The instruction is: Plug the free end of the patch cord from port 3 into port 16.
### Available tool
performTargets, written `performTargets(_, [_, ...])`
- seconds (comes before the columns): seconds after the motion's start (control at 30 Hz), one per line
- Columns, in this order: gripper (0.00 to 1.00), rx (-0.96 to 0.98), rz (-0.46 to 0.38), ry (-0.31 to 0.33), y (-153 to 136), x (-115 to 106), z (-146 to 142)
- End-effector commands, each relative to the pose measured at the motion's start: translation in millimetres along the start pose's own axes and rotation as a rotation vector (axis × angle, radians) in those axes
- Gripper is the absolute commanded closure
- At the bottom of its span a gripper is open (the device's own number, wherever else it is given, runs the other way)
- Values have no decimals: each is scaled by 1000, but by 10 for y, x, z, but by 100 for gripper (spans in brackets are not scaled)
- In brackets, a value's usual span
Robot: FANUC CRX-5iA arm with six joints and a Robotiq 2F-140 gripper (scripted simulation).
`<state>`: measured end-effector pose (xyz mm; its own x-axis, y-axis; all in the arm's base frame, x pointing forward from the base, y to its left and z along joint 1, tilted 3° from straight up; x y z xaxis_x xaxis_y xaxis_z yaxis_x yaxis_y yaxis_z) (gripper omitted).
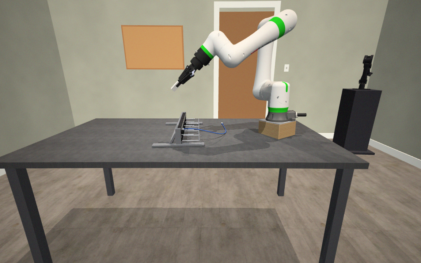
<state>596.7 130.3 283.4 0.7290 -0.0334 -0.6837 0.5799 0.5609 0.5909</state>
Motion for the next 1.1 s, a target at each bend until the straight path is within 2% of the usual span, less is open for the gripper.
performTargets(0.0, [100, 91, 95, -61, -417, -146, -183])
performTargets(0.27, [100, 196, 133, -31, -965, -280, -377])
performTargets(0.33, [100, 196, 133, -31, -965, -280, -377])
performTargets(0.4, [100, 244, 149, -15, -1221, -334, -456])
performTargets(0.77, [100, 381, 191, 40, -1992, -471, -655])
performTargets(1.07, [100, 419, 201, 58, -2212, -503, -702])
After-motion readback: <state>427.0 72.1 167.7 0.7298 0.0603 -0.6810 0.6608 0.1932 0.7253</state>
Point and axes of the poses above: the point where the finger pads meet when closed, its own x axis out along the fingers, its own z axis across the jaws, y = z × x, the point moved 6 cm from there along -x, back along the fingers, and after that the axes turned 3 degrees about -x, right-handed, at the moved point
